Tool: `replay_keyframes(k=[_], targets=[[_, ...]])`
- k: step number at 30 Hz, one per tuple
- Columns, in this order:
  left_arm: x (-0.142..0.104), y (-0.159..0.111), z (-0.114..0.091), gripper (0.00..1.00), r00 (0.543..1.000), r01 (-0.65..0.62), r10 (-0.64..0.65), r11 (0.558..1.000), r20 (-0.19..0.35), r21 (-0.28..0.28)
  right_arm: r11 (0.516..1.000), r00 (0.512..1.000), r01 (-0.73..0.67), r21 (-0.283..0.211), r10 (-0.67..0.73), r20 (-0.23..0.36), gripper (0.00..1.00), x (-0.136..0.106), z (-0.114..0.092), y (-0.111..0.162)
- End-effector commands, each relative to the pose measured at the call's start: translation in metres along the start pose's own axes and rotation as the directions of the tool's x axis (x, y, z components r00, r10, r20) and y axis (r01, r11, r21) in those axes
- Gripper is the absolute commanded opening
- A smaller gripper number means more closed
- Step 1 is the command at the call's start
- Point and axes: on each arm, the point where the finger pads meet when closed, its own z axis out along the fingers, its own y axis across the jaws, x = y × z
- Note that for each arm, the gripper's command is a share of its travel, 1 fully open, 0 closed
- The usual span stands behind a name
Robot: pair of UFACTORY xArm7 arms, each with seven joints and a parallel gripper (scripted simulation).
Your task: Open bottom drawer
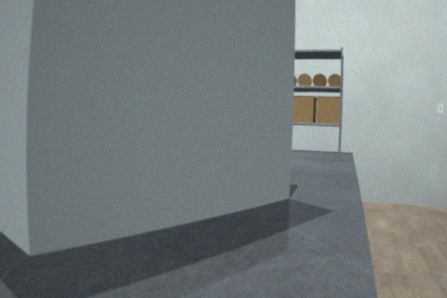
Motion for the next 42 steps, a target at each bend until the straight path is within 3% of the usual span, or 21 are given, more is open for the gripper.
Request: replay_keyframes(k=[1,19,21,25,32,34,35,42], targets=[[-0.001,0.000,-0.001,1.00,1.000,0.000,0.000,1.000,0.003,0.000,1.000,1.000,-0.001,0.003,0.001,-0.001,1.00,0.000,0.000,-0.002],[-0.001,0.000,-0.001,1.00,1.000,0.000,0.000,1.000,0.003,0.000,1.000,1.000,0.003,-0.001,-0.003,0.001,1.00,0.001,0.001,-0.001],[-0.001,0.000,-0.001,1.00,1.000,0.000,0.000,1.000,0.003,0.000,0.999,0.999,0.031,-0.023,-0.031,0.011,1.00,0.003,0.005,0.002],[-0.001,0.000,-0.001,1.00,1.000,0.000,0.000,1.000,0.003,0.000,0.980,0.986,0.161,-0.119,-0.154,0.067,1.00,0.016,0.021,0.019],[-0.001,0.000,-0.001,1.00,1.000,0.000,0.000,1.000,0.003,0.000,0.927,0.948,0.308,-0.215,-0.280,0.151,1.00,0.038,0.033,0.042],[-0.001,0.000,-0.001,1.00,1.000,0.000,0.000,1.000,0.003,0.000,0.927,0.948,0.308,-0.215,-0.280,0.151,1.00,0.038,0.033,0.042],[-0.001,0.000,-0.001,1.00,1.000,0.000,0.000,1.000,0.003,0.000,0.893,0.924,0.372,-0.252,-0.330,0.195,1.00,0.049,0.036,0.055],[-0.001,0.000,-0.001,1.00,1.000,0.000,0.000,1.000,0.003,0.000,0.821,0.871,0.480,-0.310,-0.403,0.281,1.00,0.073,0.036,0.079]])
